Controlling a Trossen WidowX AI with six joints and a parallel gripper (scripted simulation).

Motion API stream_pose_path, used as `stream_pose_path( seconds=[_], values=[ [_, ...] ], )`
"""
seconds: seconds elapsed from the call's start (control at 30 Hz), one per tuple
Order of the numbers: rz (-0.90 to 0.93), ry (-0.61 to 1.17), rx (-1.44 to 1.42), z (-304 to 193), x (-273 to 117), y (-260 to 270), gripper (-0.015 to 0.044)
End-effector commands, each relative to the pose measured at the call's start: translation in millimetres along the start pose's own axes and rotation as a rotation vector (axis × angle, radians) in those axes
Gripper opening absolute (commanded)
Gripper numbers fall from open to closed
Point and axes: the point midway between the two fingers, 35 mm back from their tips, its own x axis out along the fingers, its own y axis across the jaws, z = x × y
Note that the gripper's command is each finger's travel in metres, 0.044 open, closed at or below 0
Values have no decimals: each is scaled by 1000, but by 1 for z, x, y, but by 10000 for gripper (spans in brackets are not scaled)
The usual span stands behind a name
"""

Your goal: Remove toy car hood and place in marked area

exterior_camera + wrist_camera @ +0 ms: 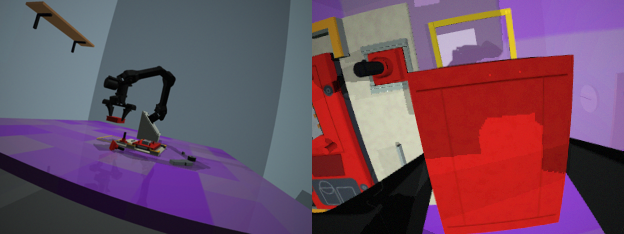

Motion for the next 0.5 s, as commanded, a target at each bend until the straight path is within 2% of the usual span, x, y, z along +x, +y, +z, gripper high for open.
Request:
stream_pose_path(
  seconds=[0.0, 0.47],
  values=[
    [-3, 1, -9, 0, 1, -3, 0],
    [-3, 0, -9, 1, 12, -3, 0]
  ],
)
